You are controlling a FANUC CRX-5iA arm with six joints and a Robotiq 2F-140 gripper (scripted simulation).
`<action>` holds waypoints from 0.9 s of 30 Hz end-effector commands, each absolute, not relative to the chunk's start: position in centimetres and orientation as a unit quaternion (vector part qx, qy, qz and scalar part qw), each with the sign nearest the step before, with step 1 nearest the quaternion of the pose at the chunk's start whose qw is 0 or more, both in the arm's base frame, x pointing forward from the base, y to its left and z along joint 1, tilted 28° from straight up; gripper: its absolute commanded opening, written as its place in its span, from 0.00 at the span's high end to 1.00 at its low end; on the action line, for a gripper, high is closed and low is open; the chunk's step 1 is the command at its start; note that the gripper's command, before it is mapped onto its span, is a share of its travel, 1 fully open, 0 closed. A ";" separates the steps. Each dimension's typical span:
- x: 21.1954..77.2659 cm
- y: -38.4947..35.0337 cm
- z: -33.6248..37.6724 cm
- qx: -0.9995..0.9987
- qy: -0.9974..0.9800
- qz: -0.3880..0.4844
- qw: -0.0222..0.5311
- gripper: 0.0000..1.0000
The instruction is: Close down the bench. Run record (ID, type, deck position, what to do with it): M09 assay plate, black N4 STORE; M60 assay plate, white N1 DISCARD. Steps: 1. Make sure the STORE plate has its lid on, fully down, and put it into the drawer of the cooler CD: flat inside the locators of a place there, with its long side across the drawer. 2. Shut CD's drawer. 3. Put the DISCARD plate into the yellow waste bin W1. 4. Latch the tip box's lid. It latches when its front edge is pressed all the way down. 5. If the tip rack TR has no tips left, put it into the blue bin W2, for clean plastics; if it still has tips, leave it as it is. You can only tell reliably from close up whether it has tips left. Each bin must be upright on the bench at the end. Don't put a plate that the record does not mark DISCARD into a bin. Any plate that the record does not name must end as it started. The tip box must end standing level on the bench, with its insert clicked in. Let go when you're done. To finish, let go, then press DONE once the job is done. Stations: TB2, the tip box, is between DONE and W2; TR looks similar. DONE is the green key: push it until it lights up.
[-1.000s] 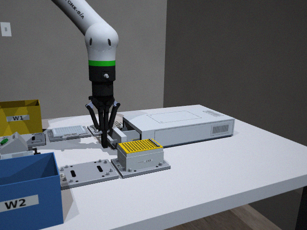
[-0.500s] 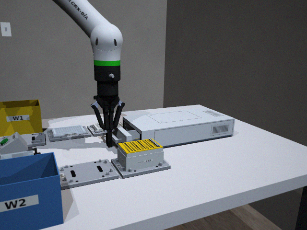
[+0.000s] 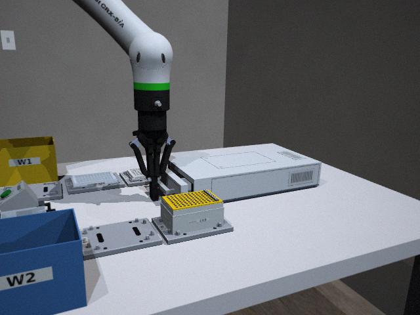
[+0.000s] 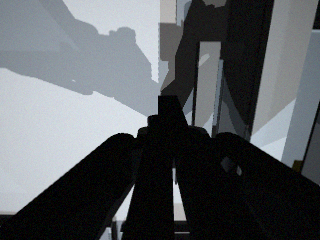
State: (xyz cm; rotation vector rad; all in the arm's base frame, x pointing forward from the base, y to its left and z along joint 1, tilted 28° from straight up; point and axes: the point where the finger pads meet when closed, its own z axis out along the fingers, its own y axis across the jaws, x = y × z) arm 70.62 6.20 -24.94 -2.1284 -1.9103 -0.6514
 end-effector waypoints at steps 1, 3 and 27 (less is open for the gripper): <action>70.8 6.1 -24.8 -0.722 -0.648 -0.221 0.103 0.90; 70.8 6.1 -24.8 -0.722 -0.648 -0.221 0.103 0.90; 68.7 6.4 -25.1 -0.722 -0.648 -0.221 0.103 0.90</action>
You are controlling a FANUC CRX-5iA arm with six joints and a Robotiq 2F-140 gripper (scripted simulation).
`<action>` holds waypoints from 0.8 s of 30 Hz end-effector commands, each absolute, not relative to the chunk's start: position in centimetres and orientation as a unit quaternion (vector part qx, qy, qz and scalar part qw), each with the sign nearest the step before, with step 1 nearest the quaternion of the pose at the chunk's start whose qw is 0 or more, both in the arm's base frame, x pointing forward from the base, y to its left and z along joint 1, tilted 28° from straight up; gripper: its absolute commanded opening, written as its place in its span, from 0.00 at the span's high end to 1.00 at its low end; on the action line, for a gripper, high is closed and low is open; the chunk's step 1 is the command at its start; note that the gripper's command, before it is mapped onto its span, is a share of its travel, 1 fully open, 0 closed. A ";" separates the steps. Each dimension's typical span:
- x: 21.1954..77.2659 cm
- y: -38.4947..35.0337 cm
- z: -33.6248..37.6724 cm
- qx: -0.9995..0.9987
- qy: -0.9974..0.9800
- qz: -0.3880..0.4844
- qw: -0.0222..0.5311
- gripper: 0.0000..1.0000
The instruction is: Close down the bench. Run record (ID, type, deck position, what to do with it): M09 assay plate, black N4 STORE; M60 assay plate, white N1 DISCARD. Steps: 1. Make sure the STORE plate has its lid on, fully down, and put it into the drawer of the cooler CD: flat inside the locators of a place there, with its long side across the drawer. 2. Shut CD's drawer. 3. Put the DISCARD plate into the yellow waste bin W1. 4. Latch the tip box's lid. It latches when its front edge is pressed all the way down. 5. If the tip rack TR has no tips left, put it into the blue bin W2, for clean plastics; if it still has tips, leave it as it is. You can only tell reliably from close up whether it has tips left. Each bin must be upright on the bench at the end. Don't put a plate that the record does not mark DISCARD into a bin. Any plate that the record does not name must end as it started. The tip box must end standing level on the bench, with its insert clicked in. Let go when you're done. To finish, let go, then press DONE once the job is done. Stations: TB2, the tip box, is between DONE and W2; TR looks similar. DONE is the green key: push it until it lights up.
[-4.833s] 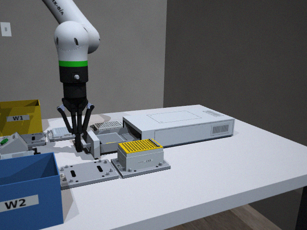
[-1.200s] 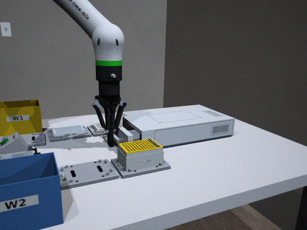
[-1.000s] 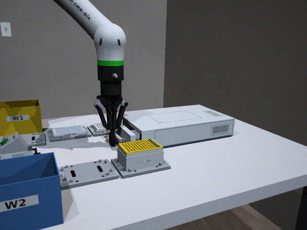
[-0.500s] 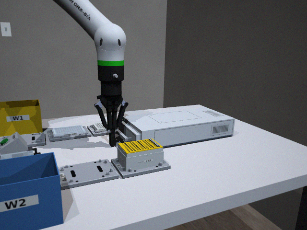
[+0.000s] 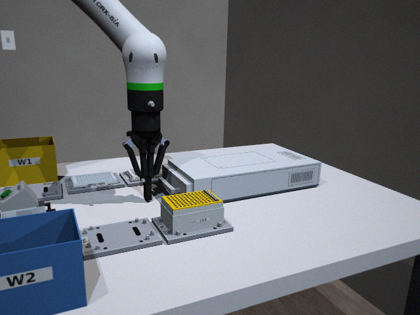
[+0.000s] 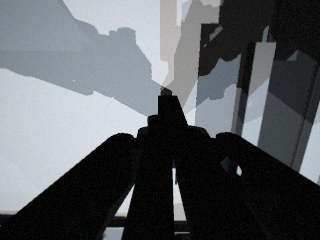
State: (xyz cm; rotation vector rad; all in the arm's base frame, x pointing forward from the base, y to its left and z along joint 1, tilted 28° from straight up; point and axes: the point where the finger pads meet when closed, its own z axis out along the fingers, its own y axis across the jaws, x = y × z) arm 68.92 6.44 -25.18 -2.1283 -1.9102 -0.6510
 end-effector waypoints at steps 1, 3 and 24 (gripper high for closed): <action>68.5 6.4 -25.1 -0.722 -0.648 -0.221 0.103 0.90; 68.3 6.5 -25.2 -0.722 -0.648 -0.221 0.103 0.90; 67.1 6.6 -25.4 -0.722 -0.648 -0.221 0.103 0.90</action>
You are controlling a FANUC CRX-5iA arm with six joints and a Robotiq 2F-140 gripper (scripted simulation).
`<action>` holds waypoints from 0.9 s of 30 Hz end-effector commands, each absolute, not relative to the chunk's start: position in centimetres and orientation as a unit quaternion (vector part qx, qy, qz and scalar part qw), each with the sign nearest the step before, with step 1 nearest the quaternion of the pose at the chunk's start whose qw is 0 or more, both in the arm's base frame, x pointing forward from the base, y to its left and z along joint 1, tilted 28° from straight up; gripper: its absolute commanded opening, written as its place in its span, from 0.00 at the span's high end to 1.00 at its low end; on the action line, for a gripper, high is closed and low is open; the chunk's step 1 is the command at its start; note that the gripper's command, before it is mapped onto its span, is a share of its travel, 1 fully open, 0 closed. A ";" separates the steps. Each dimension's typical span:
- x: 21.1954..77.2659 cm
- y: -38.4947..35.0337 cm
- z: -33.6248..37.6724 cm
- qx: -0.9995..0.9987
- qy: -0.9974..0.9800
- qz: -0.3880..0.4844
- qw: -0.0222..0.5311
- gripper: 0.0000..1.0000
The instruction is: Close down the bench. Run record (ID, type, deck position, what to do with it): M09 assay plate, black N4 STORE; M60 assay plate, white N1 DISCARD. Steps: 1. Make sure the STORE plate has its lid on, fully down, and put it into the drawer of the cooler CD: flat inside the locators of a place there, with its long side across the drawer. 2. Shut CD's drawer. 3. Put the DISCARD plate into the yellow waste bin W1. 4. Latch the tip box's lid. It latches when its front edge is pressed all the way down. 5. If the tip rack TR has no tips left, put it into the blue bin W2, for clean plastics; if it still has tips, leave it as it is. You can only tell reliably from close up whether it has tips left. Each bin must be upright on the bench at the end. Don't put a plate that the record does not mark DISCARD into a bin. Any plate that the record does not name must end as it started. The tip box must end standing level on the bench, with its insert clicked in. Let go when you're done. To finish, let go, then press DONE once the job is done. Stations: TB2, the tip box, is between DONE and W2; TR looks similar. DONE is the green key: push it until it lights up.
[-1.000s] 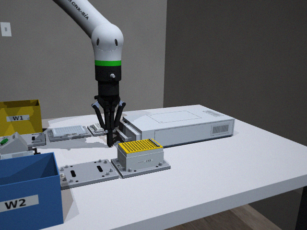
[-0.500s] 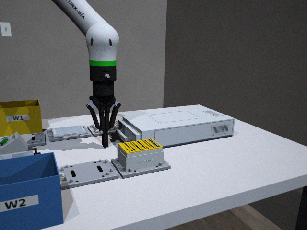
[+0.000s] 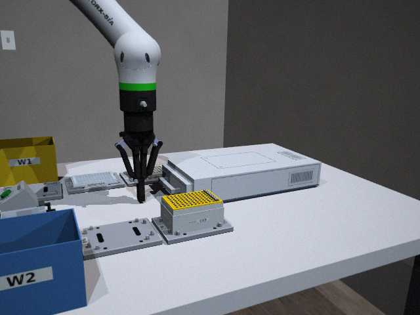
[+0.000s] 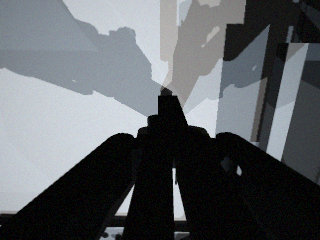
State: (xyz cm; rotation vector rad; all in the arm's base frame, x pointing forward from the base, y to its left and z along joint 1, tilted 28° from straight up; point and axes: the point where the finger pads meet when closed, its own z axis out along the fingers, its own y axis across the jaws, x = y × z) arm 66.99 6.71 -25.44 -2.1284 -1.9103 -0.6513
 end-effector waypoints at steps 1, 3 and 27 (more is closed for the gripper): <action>67.1 6.6 -25.4 -0.722 -0.648 -0.221 0.103 0.90; 67.1 6.6 -25.4 -0.722 -0.648 -0.221 0.103 0.90; 66.5 5.4 -22.8 -0.722 -0.648 -0.221 0.103 0.90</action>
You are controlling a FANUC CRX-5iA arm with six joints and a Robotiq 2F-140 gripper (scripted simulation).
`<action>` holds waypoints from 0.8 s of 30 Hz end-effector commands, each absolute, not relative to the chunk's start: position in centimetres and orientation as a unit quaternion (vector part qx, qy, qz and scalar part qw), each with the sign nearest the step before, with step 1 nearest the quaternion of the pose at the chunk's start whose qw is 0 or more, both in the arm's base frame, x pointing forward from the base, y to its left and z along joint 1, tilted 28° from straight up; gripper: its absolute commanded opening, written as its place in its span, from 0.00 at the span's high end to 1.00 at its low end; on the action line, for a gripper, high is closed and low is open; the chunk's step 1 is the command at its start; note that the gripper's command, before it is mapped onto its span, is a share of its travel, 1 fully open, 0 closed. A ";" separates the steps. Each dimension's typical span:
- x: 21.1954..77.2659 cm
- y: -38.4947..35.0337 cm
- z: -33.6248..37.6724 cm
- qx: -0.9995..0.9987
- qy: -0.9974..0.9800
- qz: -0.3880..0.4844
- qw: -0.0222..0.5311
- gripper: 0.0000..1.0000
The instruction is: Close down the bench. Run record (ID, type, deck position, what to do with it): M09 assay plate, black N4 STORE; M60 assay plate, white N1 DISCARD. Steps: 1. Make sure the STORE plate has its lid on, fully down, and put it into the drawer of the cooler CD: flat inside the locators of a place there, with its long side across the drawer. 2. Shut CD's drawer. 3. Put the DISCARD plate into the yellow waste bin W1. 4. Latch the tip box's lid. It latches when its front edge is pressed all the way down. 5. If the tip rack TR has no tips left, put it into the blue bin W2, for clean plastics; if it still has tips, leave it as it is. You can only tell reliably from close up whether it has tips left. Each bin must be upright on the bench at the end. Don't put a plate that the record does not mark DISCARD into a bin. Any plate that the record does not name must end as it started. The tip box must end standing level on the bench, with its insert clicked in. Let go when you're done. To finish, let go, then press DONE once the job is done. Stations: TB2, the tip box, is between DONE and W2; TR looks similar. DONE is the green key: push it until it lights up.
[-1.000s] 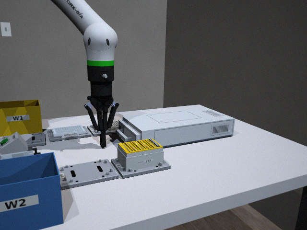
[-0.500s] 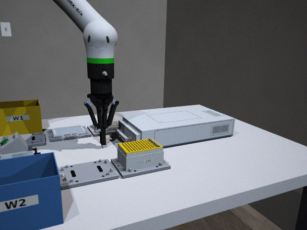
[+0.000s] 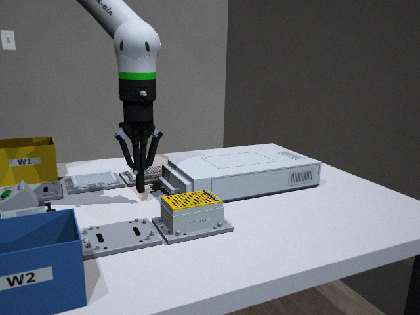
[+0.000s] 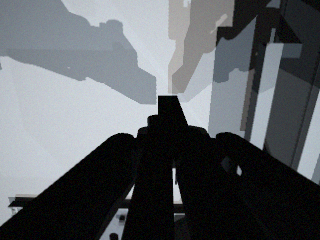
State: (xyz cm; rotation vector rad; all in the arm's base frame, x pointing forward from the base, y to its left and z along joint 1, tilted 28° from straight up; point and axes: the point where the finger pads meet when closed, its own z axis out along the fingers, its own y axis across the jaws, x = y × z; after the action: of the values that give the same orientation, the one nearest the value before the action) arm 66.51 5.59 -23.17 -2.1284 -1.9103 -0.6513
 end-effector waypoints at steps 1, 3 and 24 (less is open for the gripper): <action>66.5 5.3 -22.7 -0.722 -0.648 -0.221 0.103 0.90; 66.4 5.2 -22.4 -0.722 -0.648 -0.221 0.103 0.90; 66.0 4.1 -20.2 -0.722 -0.648 -0.221 0.103 0.90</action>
State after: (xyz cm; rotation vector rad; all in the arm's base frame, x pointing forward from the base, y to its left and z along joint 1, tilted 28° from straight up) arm 65.97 4.31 -20.59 -2.1284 -1.9103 -0.6513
